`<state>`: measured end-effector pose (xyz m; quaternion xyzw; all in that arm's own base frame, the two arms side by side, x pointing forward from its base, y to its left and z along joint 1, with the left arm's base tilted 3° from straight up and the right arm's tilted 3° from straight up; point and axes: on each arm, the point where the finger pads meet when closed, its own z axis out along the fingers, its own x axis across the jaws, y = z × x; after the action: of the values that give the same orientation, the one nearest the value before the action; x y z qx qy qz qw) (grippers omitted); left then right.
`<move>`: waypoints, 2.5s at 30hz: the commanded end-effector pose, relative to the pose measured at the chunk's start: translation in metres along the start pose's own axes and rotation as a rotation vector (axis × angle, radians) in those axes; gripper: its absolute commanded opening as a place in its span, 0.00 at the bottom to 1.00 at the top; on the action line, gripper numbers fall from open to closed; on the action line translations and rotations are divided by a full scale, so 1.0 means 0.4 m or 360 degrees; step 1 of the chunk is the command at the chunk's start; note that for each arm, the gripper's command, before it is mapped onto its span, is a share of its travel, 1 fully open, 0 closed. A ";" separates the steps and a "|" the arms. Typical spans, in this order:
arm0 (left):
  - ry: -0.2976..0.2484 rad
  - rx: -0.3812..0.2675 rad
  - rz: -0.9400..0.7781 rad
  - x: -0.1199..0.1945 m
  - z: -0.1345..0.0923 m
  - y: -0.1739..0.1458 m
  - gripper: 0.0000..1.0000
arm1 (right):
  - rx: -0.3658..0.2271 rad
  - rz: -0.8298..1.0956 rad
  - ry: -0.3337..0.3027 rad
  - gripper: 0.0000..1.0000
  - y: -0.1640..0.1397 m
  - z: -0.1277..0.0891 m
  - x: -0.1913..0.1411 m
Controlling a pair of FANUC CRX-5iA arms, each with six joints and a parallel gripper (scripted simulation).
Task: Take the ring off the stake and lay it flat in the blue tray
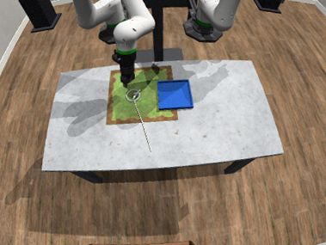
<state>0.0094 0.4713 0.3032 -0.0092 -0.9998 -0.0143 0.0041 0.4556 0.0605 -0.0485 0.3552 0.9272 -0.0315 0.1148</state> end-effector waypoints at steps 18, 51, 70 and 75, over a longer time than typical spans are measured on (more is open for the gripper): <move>-0.0001 -0.0003 0.0000 0.000 -0.002 0.001 1.00 | -0.0101 -0.1628 0.0029 0.32 0.004 -0.002 0.001; -0.0001 -0.0003 0.0000 0.000 -0.002 0.001 1.00 | -0.0230 -0.2804 0.0271 0.32 0.004 -0.001 0.001; -0.0001 -0.0003 0.0000 0.000 -0.002 0.001 1.00 | -0.0232 -0.2805 0.0272 0.32 0.003 0.038 0.008; -0.0001 -0.0003 0.0000 0.000 -0.002 0.001 1.00 | -0.0232 -0.2805 0.0272 0.32 0.002 0.059 0.012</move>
<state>0.0094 0.4713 0.3032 -0.0092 -0.9998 -0.0143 0.0041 0.4563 0.0607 -0.0686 -0.4945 0.8689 -0.0225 0.0007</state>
